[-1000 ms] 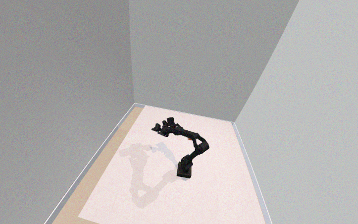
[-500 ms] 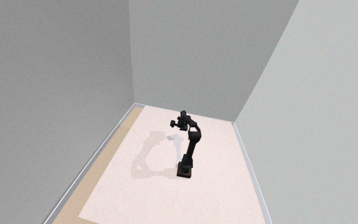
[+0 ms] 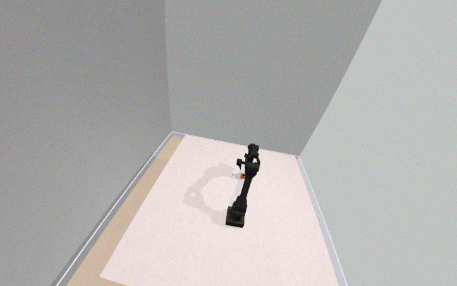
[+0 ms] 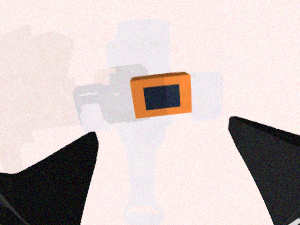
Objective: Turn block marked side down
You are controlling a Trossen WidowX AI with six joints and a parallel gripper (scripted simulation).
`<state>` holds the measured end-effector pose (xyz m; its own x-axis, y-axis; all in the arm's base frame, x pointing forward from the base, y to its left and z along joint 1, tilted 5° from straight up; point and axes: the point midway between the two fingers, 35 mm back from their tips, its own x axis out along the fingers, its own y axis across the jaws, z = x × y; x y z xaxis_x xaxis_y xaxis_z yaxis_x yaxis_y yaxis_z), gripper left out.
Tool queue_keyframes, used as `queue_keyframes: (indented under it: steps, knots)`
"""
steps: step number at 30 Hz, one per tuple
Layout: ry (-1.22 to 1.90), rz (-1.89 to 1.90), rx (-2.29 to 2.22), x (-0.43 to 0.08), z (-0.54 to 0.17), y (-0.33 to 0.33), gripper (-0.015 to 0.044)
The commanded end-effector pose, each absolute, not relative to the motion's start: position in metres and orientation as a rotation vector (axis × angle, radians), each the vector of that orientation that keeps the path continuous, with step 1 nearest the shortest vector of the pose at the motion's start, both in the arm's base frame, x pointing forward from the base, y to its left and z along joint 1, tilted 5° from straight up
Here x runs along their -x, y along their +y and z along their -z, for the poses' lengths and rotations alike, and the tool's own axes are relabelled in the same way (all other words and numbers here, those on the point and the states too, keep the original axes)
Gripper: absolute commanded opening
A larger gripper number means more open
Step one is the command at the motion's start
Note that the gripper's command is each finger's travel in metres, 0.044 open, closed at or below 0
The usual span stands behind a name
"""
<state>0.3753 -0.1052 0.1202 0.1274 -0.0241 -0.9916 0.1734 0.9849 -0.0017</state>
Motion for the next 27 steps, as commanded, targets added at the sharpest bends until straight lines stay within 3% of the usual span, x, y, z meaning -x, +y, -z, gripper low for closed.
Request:
queue_keyframes:
  steps: [1, 27]
  knots:
    - [1.452, 0.145, -0.109, -0.377, -0.11, -0.109, 0.044]
    - [1.452, 0.145, -0.109, -0.385, -0.055, -0.111, 0.044]
